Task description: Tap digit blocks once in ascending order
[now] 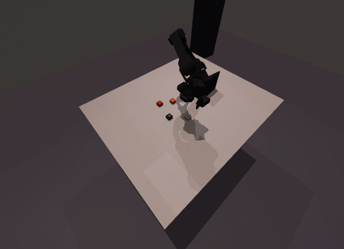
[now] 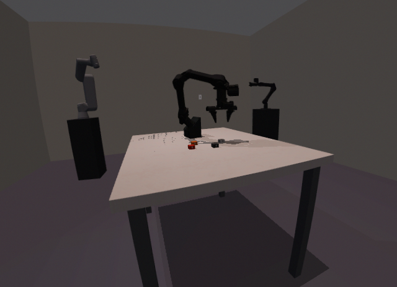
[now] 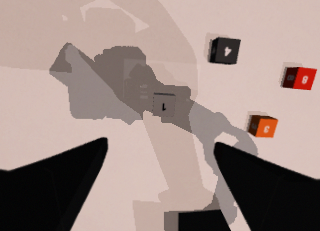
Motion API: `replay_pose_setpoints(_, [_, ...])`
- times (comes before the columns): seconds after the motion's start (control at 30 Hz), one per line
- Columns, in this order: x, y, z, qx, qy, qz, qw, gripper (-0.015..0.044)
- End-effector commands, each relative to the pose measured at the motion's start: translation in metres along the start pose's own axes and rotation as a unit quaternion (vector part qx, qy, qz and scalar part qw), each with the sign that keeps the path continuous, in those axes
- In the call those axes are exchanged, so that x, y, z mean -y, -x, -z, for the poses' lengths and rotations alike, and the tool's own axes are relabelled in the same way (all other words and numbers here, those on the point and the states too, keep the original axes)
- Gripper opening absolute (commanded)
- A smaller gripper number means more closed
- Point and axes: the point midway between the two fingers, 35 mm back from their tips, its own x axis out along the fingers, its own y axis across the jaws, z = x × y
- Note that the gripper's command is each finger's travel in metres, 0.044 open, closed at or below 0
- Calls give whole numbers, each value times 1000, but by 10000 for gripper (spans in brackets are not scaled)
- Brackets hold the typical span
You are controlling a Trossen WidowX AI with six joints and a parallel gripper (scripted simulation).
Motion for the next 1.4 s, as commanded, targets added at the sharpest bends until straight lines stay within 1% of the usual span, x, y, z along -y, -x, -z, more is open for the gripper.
replay_pose_setpoints(0.0, [-2,1,-1,0,-4,-3,1000,400])
replay_pose_setpoints(0.07, [-2,1,-1,0,-4,-3,1000,400])
replay_pose_setpoints(0.13, [5,2,-12,0,-4,-4,1000,400])
replay_pose_setpoints(0.23, [46,3,-59,1,-4,-6,1000,400])
replay_pose_setpoints(0.4, [89,0,-93,1,-5,-1,1000,400])
replay_pose_setpoints(1.13, [90,0,-94,1,-5,-1,1000,400])
replay_pose_setpoints(1.2, [77,1,-85,1,-5,-2,1000,400])
replay_pose_setpoints(1.3, [30,3,-43,1,-4,-6,1000,400])
replay_pose_setpoints(1.37, [16,2,-27,0,-4,-6,1000,400])
